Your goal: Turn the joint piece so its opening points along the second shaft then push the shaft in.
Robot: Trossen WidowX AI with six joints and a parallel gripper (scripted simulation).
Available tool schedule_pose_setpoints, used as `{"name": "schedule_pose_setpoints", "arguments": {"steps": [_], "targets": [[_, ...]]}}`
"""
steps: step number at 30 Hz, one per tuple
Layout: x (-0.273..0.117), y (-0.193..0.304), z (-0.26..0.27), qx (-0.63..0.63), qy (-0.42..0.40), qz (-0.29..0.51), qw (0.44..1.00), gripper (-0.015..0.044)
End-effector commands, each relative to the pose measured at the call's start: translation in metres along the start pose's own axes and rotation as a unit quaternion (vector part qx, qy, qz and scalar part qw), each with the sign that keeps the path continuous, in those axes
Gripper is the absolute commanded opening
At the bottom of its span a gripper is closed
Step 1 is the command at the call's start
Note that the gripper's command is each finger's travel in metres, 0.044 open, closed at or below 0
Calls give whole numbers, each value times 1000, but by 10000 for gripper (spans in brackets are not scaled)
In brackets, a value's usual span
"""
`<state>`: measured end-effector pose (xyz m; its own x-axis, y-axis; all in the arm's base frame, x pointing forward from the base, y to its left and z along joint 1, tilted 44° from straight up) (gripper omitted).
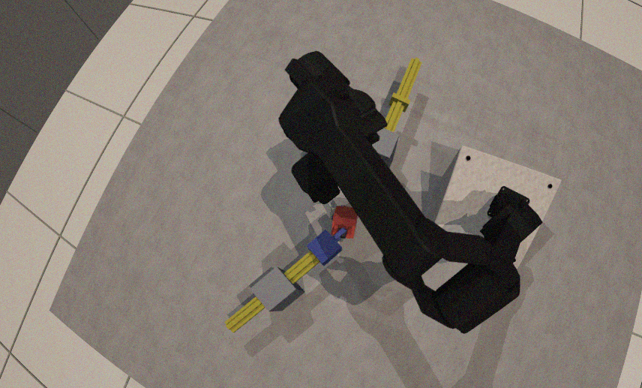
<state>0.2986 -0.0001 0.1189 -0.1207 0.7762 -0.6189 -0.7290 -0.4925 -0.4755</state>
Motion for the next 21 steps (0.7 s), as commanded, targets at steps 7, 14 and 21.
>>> {"name": "schedule_pose_setpoints", "arguments": {"steps": [7, 14, 21], "targets": [[3, 2, -3, -137, -18, -14, 990, 440], [5, 3, -5, -227, -26, -25, 973, 440], [7, 3, -7, -315, -31, -38, 948, 440]]}}
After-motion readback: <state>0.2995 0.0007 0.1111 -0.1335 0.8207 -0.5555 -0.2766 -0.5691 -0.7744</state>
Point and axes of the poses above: the point midway between the two fingers, 35 mm back from their tips, its own x axis out along the fingers, its own z axis across the jaws, y = z × x, the point moved 3 cm from there along -x, back along the fingers, and after that the axes turned 14 degrees about x, right-handed, at the moved point
